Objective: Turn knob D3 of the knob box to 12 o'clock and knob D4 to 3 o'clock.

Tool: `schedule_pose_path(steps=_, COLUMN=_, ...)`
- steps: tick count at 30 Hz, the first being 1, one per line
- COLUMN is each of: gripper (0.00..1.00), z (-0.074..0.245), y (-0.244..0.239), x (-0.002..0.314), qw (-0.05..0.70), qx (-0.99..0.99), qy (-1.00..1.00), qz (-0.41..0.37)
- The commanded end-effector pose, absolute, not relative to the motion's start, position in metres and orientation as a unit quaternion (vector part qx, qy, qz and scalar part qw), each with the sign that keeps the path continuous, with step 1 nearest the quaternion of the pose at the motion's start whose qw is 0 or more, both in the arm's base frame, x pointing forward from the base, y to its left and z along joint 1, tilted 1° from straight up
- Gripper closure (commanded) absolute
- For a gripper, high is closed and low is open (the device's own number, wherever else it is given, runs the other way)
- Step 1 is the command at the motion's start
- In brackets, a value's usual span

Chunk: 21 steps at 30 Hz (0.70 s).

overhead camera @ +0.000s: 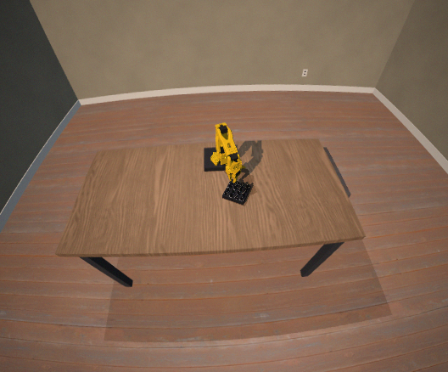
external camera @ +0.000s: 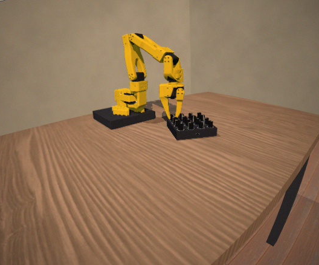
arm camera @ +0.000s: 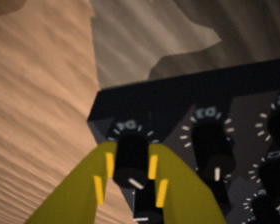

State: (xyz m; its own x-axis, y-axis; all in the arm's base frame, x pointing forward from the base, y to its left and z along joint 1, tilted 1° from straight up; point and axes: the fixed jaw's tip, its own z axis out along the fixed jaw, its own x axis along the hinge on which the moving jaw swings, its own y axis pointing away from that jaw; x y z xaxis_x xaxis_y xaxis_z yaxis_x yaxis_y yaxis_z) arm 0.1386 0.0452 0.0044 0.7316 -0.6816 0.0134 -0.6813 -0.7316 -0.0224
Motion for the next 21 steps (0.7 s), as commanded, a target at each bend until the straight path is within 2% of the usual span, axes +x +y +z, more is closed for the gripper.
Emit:
schedule_pose_path(steps=1, gripper=0.99, z=0.0037, y=0.0446, x=0.1369, qw=0.004, qx=-0.915, qy=0.403, qz=-0.004)
schedule_pose_path(steps=21, gripper=0.99, z=0.0037, y=0.0461, x=0.1359, qw=0.004, qx=-0.841, qy=0.541, qz=-0.003)
